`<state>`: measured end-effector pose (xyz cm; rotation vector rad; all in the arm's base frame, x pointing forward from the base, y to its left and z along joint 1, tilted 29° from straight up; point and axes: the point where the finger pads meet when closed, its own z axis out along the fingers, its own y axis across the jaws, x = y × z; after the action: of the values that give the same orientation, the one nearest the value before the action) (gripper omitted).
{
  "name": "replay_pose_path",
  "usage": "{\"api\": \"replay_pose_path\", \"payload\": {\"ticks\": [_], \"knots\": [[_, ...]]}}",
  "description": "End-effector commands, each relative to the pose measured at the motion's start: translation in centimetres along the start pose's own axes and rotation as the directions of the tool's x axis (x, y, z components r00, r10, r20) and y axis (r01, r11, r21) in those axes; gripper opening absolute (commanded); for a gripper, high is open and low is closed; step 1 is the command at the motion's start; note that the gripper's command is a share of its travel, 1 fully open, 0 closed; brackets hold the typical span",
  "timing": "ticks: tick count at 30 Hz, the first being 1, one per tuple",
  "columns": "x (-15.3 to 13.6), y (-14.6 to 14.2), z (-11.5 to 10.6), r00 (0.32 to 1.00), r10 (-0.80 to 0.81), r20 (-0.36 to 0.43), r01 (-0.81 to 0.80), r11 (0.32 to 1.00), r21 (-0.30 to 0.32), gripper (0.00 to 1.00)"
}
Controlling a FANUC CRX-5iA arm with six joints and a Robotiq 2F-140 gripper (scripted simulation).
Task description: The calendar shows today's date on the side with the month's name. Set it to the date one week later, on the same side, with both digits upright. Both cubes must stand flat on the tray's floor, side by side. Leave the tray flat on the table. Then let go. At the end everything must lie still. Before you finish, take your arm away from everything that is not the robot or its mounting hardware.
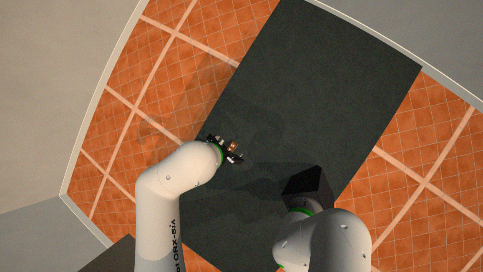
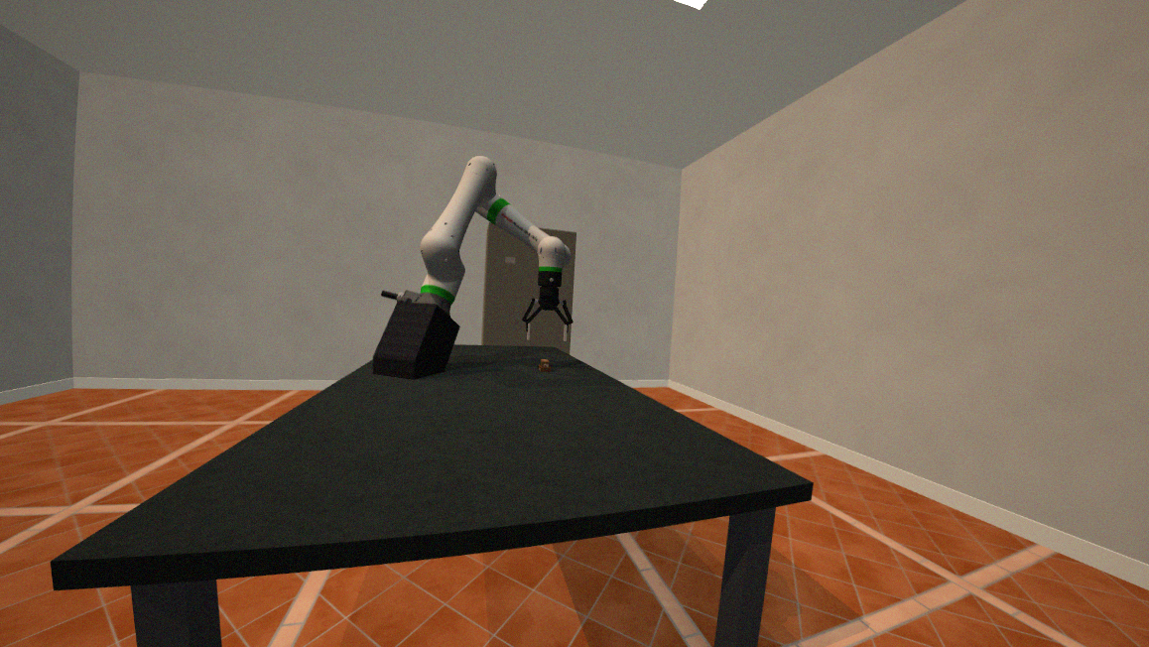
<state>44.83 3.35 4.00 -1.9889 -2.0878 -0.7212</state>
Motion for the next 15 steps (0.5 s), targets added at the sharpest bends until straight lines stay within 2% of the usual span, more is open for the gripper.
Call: {"api": "replay_pose_path", "payload": {"ticks": [1,2,3,15], "knots": [[-0.01,0.01,-0.01,1.000,0.010,0.004,-0.010,1.000,0.001,1.00],[-0.01,0.01,-0.01,1.000,0.010,0.004,-0.010,1.000,0.001,1.00],[-0.01,0.01,-0.01,1.000,0.010,0.004,-0.010,1.000,0.001,0.28],[-0.01,0.01,-0.01,1.000,0.010,0.004,-0.010,1.000,0.001,0.28]]}}
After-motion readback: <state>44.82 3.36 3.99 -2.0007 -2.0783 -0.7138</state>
